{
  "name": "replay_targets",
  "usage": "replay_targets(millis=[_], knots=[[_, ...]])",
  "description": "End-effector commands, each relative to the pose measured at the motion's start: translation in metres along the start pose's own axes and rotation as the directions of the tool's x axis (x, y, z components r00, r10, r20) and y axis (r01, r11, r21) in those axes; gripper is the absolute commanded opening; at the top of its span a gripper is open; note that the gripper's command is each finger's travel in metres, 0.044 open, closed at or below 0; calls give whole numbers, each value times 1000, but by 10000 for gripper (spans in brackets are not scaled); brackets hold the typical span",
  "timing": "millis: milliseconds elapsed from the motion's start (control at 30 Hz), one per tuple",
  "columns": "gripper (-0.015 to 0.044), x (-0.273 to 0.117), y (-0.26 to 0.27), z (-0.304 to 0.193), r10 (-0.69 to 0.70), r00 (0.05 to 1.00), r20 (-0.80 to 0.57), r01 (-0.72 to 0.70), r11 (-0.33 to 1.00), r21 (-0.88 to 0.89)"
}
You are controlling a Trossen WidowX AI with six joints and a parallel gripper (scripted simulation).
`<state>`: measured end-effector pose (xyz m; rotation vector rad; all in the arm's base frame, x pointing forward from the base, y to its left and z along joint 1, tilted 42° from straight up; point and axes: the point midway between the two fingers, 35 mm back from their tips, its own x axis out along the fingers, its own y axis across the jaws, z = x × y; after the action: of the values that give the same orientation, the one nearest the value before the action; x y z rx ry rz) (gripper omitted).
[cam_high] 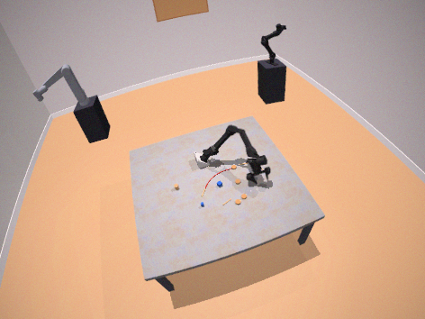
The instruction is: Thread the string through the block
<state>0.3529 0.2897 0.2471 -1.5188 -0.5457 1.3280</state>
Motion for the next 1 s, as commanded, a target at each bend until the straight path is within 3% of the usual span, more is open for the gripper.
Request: replay_targets(millis=[0, 267, 533, 633, 967], knots=[[440, -14, 53, -36, 131, 991, -35, -126, 984, 127], [440, -66, 165, -81, 361, 932, 7, -327, 835, 444], [440, -140, 262, -71, 433, 879, 202, -422, 505, 753], [440, -153, 274, -65, 418, 876, 241, -427, 438, 791], [440, -153, 274, -65, 418, 876, 241, -427, 438, 791]])
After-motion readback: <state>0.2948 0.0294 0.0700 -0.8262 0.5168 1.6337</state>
